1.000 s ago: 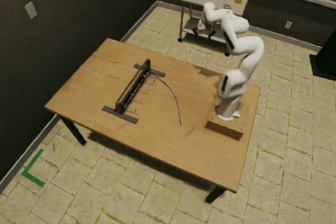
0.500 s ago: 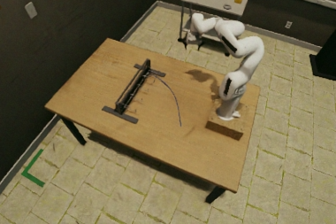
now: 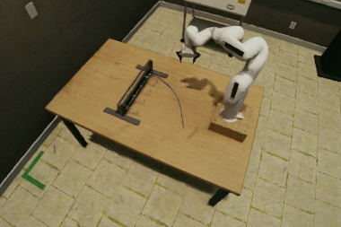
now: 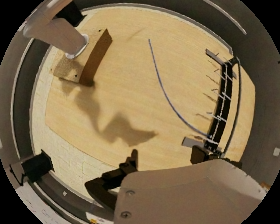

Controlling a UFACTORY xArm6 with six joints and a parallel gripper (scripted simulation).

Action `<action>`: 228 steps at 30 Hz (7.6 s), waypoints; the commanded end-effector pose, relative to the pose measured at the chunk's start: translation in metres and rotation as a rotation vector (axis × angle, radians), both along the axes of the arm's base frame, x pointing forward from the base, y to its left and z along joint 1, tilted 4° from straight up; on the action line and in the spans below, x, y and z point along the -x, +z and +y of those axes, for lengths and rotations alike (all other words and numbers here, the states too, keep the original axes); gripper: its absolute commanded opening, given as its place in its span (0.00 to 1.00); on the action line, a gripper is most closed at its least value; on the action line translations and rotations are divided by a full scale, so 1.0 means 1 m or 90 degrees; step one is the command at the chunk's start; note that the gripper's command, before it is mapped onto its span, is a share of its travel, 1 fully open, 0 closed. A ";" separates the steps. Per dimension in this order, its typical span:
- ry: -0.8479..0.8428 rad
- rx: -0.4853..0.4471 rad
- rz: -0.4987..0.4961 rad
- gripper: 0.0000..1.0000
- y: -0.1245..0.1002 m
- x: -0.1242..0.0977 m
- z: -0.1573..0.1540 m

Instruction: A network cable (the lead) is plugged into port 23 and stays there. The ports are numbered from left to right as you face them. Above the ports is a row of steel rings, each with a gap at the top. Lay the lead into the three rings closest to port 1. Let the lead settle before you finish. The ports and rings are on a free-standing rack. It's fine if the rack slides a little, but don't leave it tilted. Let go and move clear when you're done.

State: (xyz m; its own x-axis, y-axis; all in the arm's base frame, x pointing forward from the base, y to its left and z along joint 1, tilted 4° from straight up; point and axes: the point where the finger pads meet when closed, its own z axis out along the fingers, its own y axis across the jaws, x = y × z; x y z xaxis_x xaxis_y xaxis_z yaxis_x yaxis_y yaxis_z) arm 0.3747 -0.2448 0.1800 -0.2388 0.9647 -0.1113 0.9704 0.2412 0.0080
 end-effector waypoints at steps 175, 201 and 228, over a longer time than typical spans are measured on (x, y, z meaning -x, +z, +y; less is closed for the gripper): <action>0.117 -0.022 0.031 0.33 -0.253 0.030 0.217; 0.117 -0.022 0.031 0.33 -0.254 0.030 0.217; 0.117 -0.022 0.031 0.33 -0.254 0.029 0.217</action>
